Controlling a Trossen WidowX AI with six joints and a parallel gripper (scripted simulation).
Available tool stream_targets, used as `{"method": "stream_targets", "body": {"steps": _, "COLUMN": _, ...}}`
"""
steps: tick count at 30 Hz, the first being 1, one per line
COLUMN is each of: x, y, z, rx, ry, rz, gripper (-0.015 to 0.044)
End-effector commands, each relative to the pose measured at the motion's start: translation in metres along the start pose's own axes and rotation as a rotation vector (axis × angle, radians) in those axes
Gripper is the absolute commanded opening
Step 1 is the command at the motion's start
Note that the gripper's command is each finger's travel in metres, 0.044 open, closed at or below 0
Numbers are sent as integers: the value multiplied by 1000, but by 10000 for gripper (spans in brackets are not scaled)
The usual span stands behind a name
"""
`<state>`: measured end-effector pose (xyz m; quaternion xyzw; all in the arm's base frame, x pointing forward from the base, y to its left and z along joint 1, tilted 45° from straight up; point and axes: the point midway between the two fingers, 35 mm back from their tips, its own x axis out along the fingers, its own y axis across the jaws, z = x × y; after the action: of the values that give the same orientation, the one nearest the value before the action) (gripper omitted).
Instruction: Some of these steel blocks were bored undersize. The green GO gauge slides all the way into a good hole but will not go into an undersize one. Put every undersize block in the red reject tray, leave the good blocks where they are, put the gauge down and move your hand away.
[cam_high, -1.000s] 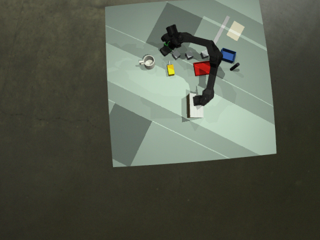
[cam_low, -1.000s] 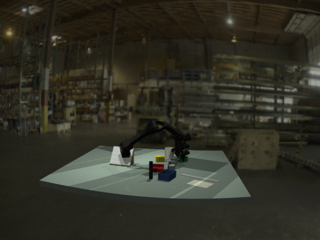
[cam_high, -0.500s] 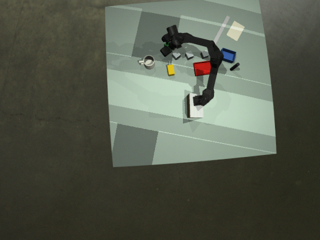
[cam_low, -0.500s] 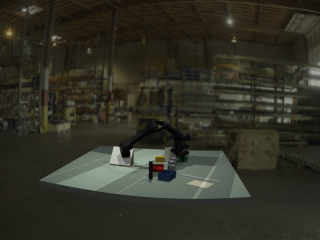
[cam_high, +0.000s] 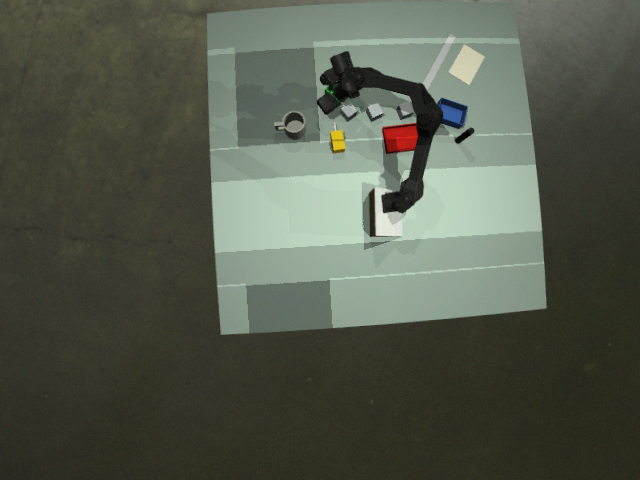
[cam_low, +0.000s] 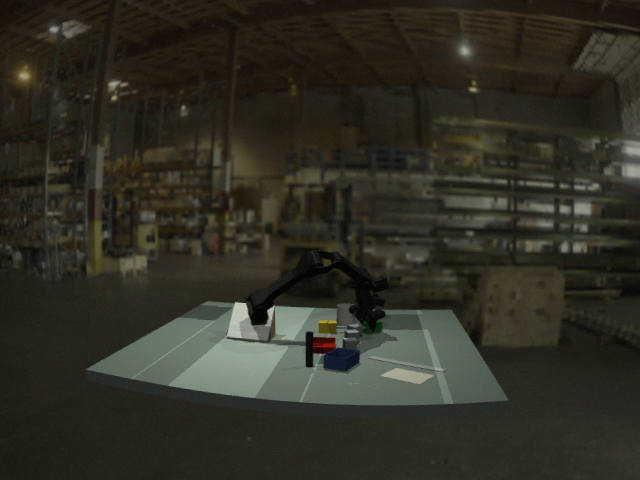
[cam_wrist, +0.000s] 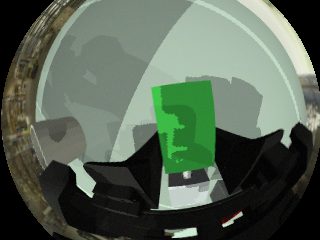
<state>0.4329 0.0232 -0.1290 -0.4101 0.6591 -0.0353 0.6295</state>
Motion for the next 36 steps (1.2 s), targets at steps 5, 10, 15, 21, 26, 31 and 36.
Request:
{"method": "stream_targets", "body": {"steps": 5, "x": 0, "y": -2, "z": 7, "rx": 4, "ry": -6, "rz": -6, "gripper": 0}}
{"method": "stream_targets", "body": {"steps": 10, "x": 0, "y": -2, "z": 10, "rx": 5, "ry": -8, "rz": -8, "gripper": 0}}
{"method": "stream_targets", "body": {"steps": 15, "x": 0, "y": -2, "z": 10, "rx": 5, "ry": -8, "rz": -8, "gripper": 0}}
{"method": "stream_targets", "body": {"steps": 21, "x": 1, "y": -2, "z": 14, "rx": 5, "ry": -8, "rz": -8, "gripper": 0}}
{"method": "stream_targets", "body": {"steps": 26, "x": 2, "y": -2, "z": 16, "rx": 5, "ry": -8, "rz": -8, "gripper": 0}}
{"method": "stream_targets", "body": {"steps": 31, "x": 2, "y": -2, "z": 17, "rx": 5, "ry": -8, "rz": -8, "gripper": 0}}
{"method": "stream_targets", "body": {"steps": 36, "x": 3, "y": -1, "z": 20, "rx": 6, "ry": -8, "rz": -8, "gripper": 0}}
